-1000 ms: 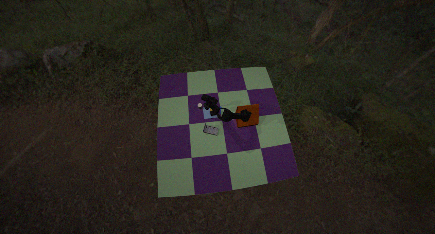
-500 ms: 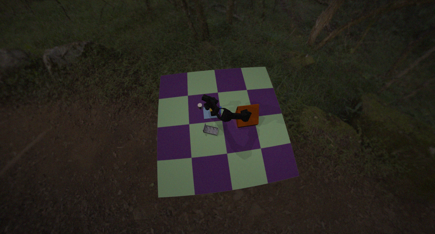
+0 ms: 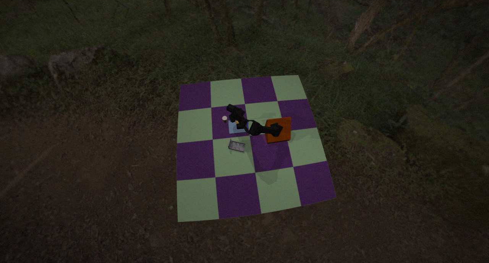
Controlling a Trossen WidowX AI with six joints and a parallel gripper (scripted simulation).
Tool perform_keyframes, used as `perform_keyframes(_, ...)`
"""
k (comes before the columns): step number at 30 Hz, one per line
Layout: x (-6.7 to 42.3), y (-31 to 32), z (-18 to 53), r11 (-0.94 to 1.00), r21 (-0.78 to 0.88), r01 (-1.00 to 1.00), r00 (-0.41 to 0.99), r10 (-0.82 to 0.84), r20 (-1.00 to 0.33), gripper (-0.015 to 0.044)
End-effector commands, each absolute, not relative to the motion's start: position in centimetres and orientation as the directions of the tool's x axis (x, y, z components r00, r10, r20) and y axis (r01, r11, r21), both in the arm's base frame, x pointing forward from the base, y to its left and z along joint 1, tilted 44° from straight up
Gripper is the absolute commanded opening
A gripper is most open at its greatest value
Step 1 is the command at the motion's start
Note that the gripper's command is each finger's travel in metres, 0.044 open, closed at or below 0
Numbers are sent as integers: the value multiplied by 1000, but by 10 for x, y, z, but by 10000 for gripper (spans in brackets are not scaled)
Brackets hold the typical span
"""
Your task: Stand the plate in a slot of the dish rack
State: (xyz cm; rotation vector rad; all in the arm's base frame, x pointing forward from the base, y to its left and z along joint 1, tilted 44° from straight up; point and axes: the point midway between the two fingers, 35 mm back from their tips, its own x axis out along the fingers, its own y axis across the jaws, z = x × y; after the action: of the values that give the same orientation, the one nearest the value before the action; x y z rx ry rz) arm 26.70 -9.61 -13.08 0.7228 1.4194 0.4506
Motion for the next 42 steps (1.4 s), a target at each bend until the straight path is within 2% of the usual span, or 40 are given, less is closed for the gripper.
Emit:
perform_keyframes(1,272,-118,-114,727,675,125,136,662,-737,48)
perform_keyframes(3,271,-128,-105,728,674,125,136,661,-738,0)
perform_keyframes(28,255,-206,-23,725,677,129,134,664,-736,0)
perform_keyframes(42,270,-165,28,573,605,553,134,656,-743,0)
